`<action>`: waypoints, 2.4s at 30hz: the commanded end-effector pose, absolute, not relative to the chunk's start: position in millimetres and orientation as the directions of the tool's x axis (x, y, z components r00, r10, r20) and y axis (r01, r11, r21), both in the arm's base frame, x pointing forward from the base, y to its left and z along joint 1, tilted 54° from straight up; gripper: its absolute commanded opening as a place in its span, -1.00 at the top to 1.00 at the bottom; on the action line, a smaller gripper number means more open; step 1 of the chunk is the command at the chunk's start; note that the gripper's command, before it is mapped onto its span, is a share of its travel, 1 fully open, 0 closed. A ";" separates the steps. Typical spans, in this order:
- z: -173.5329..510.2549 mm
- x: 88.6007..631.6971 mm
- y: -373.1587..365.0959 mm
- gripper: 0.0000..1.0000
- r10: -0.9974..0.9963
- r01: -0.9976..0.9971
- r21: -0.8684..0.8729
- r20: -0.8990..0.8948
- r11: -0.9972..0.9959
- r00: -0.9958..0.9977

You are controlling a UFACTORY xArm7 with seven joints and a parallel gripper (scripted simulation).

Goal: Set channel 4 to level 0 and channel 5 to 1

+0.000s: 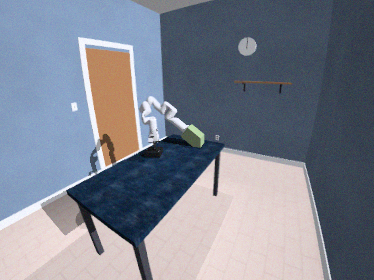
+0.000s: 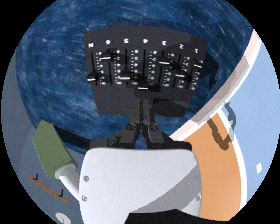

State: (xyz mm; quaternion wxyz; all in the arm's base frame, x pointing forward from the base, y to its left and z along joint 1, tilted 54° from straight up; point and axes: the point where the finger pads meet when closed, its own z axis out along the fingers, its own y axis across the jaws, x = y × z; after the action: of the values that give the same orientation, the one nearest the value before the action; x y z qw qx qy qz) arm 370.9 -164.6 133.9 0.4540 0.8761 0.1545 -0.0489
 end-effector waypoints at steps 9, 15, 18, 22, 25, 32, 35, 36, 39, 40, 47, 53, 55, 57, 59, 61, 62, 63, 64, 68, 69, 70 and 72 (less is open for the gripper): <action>134.2 373.1 -163.1 1.00 0.230 0.316 0.781 -0.224 -0.539 0.947; 134.2 373.4 -163.0 1.00 0.230 0.316 0.781 -0.224 -0.539 0.947; 134.2 373.4 -163.0 1.00 0.230 0.316 0.781 -0.224 -0.539 0.947; 134.2 373.4 -163.0 1.00 0.230 0.316 0.781 -0.224 -0.539 0.947; 134.2 373.4 -163.0 1.00 0.230 0.316 0.781 -0.224 -0.539 0.947; 134.2 373.4 -163.0 1.00 0.230 0.316 0.781 -0.224 -0.539 0.947; 134.2 373.4 -163.0 1.00 0.230 0.316 0.781 -0.224 -0.539 0.947; 134.2 373.4 -163.0 1.00 0.230 0.316 0.781 -0.224 -0.539 0.947; 134.2 373.4 -163.0 1.00 0.230 0.316 0.781 -0.224 -0.539 0.947; 134.2 373.4 -163.0 1.00 0.230 0.316 0.781 -0.224 -0.539 0.947; 134.2 373.4 -163.0 1.00 0.230 0.316 0.781 -0.224 -0.539 0.947; 134.1 373.4 -163.1 1.00 0.230 0.316 0.781 -0.224 -0.539 0.947; 133.9 373.4 -163.3 1.00 0.230 0.316 0.781 -0.224 -0.539 0.947; 133.6 373.4 -163.8 1.00 0.230 0.316 0.781 -0.224 -0.539 0.947; 133.0 373.5 -164.6 1.00 0.230 0.316 0.781 -0.224 -0.539 0.947; 132.3 373.6 -165.5 1.00 0.230 0.316 0.781 -0.224 -0.539 0.947; 131.9 373.6 -166.1 1.00 0.230 0.316 0.781 -0.224 -0.539 0.947; 131.5 373.6 -166.7 1.00 0.230 0.316 0.781 -0.224 -0.539 0.947; 131.1 373.7 -167.3 1.00 0.230 0.316 0.781 -0.224 -0.539 0.947; 130.2 373.8 -168.5 1.00 0.230 0.316 0.781 -0.224 -0.539 0.947; 129.8 373.8 -169.1 1.00 0.230 0.316 0.781 -0.224 -0.539 0.947; 129.4 373.8 -169.6 1.00 0.230 0.316 0.781 -0.224 -0.539 0.947; 128.6 373.9 -170.7 1.00 0.230 0.316 0.781 -0.224 -0.539 0.947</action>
State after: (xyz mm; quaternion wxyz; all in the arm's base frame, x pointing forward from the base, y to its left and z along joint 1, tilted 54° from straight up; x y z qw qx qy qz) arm 372.6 -170.1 129.5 0.4540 0.8761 0.1545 -0.0489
